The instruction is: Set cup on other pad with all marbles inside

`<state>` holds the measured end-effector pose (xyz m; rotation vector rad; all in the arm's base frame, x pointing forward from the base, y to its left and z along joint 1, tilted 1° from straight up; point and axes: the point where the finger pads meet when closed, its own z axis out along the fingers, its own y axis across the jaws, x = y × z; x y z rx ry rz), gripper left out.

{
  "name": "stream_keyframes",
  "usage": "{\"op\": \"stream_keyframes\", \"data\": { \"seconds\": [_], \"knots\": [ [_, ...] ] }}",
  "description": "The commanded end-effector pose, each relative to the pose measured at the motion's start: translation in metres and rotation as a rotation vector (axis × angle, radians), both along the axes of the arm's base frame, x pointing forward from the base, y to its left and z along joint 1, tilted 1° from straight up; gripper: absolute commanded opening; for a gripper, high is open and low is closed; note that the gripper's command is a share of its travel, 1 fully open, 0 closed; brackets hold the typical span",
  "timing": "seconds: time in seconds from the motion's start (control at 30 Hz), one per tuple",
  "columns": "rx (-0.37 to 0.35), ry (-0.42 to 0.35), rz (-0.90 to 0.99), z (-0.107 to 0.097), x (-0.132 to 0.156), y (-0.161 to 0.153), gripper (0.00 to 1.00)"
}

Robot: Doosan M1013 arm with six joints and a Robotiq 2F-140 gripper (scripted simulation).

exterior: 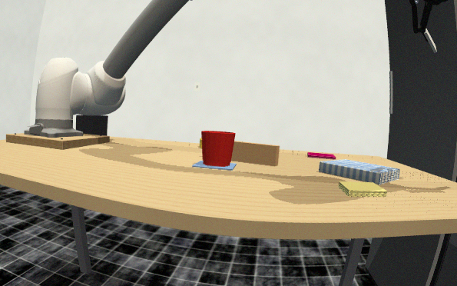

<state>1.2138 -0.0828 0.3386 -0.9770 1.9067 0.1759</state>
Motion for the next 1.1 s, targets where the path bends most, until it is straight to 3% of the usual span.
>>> {"op": "stream_keyframes", "data": {
  "seconds": [0.0,0.53,0.57,0.77,0.87,1.0,1.07],
  "knots": [
    [0.000,0.000,0.000,0.000,0.000,0.000,1.00],
    [0.000,0.000,0.000,0.000,0.000,0.000,1.00],
    [0.000,0.000,0.000,0.000,0.000,0.000,0.00],
    [-0.049,-0.013,0.034,-0.005,-0.007,0.003,0.00],
    [-0.130,-0.035,0.091,-0.013,-0.019,0.007,0.00],
    [-0.307,-0.082,0.231,-0.032,-0.048,0.015,0.00],
    [-0.307,-0.082,0.231,-0.032,-0.048,0.015,0.00]
  ]
}}
